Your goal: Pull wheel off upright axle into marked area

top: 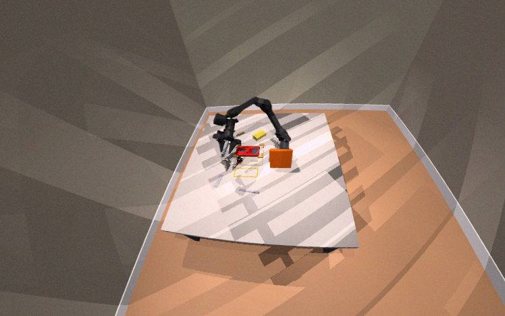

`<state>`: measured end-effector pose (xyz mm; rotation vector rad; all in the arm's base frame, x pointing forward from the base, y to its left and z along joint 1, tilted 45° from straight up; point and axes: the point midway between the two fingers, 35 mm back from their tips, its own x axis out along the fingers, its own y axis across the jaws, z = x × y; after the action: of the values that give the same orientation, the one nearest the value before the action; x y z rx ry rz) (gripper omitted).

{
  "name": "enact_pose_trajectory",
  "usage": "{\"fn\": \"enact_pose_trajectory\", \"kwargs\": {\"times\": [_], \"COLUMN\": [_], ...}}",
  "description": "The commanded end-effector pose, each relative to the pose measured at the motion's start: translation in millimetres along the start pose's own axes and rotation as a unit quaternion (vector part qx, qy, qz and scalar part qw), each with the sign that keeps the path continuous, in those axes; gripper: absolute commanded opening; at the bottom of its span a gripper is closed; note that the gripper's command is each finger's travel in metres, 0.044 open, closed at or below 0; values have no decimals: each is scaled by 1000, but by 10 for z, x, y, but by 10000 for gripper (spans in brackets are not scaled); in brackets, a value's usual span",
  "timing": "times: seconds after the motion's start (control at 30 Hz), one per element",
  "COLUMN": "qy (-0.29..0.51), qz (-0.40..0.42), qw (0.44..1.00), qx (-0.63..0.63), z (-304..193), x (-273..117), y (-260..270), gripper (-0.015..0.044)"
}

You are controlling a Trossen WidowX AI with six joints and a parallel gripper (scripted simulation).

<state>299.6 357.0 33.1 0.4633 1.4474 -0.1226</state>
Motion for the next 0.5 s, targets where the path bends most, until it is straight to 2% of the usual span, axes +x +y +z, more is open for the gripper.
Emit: {"fn": "enact_pose_trajectory", "kwargs": {"times": [0.0, 0.2, 0.37, 0.47], "qy": [-60, -98, -80, -68], "qz": [-114, -280, -419, -455], "qw": [990, 941, 867, 842], "qx": [-61, -164, -256, -281], "z": [466, 1011, 1365, 1446], "x": [168, 151, 2, -54], "y": [-583, -1367, -1995, -2153], "gripper": [300, 300, 300, 300]}}
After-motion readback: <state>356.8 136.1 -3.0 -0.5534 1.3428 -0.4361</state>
